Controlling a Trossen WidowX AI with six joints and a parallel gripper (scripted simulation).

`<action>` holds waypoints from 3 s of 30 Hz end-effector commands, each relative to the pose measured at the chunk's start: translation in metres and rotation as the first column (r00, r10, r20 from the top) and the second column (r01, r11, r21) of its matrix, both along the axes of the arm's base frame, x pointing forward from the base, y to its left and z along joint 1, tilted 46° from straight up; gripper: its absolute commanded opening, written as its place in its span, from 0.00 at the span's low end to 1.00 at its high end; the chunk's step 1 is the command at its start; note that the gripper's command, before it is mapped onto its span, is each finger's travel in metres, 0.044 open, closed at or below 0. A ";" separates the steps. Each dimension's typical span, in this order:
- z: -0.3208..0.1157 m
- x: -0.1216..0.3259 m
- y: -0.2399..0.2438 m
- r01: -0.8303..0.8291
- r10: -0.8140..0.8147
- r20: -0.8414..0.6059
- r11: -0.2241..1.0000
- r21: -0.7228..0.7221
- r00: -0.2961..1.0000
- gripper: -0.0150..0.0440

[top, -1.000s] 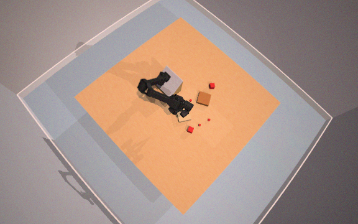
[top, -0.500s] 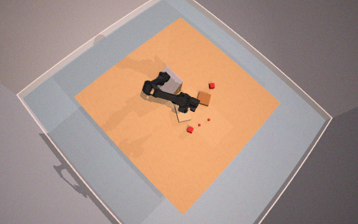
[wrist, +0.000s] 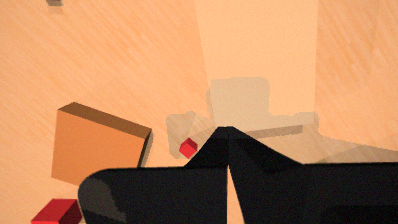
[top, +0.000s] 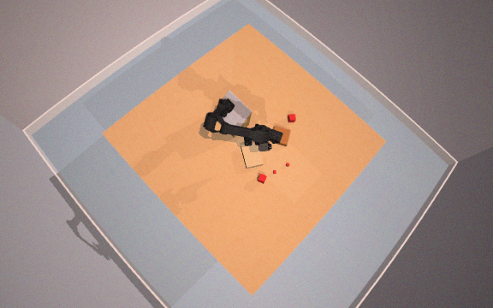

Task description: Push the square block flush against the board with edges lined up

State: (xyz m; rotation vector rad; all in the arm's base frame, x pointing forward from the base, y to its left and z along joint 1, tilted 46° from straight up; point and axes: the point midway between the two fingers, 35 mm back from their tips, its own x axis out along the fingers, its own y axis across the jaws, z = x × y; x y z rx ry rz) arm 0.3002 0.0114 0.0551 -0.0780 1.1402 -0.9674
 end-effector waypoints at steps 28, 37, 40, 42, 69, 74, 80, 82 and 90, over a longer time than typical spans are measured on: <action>-0.077 0.005 0.055 -0.652 0.608 -0.620 0.732 0.198 0.495 0.25; -0.101 0.001 0.069 -0.743 0.672 -0.711 0.581 0.333 0.207 0.25; -0.109 -0.001 0.073 -0.759 0.678 -0.727 0.528 0.382 0.105 0.25; -0.115 -0.003 0.076 -0.765 0.678 -0.734 0.492 0.416 0.037 0.25; -0.190 -0.032 0.106 -0.527 0.368 -0.517 0.080 0.846 -0.773 0.25; -0.204 -0.039 0.110 -0.428 0.262 -0.421 0.035 0.903 -0.868 0.25; -0.213 -0.044 0.112 -0.352 0.184 -0.348 0.013 0.936 -0.919 0.25; -0.215 -0.044 0.110 -0.352 0.184 -0.348 0.012 0.936 -0.919 0.25; -0.252 -0.042 0.072 -0.352 0.183 -0.349 0.015 0.936 -0.919 0.25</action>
